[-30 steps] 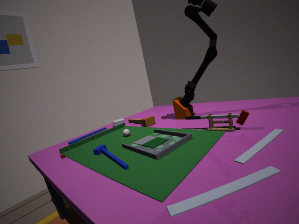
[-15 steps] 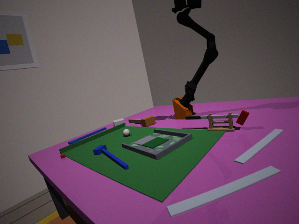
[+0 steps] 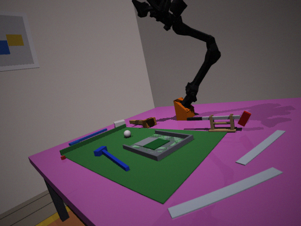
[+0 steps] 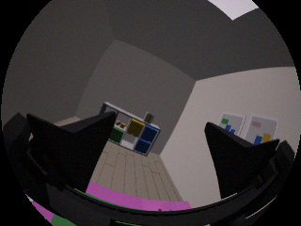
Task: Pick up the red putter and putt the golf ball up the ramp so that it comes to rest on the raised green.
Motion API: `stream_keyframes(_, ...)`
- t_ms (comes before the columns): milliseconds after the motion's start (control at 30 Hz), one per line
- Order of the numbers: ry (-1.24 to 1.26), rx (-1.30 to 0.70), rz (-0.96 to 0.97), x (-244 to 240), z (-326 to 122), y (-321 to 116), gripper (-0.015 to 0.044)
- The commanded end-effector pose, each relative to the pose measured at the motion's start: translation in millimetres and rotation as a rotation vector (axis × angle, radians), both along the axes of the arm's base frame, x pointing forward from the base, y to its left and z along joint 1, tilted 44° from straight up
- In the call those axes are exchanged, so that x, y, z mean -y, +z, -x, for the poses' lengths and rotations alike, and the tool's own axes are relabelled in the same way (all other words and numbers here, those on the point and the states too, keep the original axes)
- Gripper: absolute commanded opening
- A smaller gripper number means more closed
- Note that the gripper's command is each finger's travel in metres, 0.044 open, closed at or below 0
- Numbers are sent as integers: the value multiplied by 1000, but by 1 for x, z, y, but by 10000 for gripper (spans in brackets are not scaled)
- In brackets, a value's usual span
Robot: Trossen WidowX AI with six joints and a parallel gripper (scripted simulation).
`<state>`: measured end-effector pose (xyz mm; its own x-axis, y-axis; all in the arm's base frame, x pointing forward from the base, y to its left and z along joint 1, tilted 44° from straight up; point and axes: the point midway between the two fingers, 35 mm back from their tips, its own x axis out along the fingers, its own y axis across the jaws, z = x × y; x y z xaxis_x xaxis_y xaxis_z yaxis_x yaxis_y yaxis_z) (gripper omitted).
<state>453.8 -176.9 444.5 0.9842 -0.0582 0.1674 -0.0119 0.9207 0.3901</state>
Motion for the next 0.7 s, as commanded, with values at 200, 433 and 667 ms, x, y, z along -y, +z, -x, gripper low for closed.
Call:
stream_keyframes(200,338,-423,425,-93,-13,-141,440)
stream_keyframes(433,679,-553,676,-160,17,-218,440)
stream_keyframes(667,1076,-549,873,-222,73,-275,440)
